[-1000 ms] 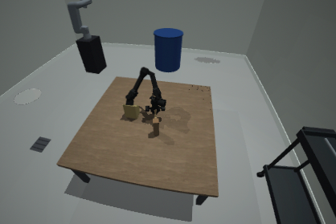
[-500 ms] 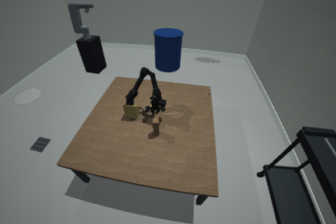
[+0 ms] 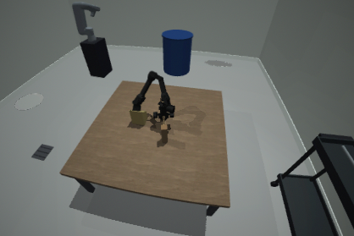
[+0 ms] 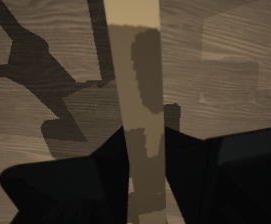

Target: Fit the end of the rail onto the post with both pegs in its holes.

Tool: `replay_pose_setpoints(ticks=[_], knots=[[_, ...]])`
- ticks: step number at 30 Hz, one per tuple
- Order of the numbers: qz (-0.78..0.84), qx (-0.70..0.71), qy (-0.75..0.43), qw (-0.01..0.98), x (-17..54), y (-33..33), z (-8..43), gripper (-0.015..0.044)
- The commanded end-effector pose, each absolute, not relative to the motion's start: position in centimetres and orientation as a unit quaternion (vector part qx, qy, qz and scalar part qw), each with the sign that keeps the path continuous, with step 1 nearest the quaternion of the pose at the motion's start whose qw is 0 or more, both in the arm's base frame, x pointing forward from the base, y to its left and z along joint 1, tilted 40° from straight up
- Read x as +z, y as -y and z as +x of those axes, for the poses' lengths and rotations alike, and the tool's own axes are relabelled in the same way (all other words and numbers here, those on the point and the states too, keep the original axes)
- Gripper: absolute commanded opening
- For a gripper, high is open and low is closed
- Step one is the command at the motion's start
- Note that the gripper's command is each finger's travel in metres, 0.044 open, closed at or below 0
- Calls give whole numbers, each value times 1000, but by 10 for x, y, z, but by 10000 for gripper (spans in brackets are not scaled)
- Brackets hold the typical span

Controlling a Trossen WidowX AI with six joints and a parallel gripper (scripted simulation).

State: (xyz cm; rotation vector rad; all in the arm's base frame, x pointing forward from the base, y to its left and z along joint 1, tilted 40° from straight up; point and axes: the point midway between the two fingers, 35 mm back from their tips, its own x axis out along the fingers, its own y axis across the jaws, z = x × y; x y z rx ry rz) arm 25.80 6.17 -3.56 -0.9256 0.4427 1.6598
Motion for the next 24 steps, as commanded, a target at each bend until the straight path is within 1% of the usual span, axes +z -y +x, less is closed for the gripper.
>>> replay_pose_setpoints(ticks=[1, 24], knots=[[-395, 701, -187, 563, -35, -58, 261, 0], [-395, 701, -187, 563, -39, -54, 263, 0]])
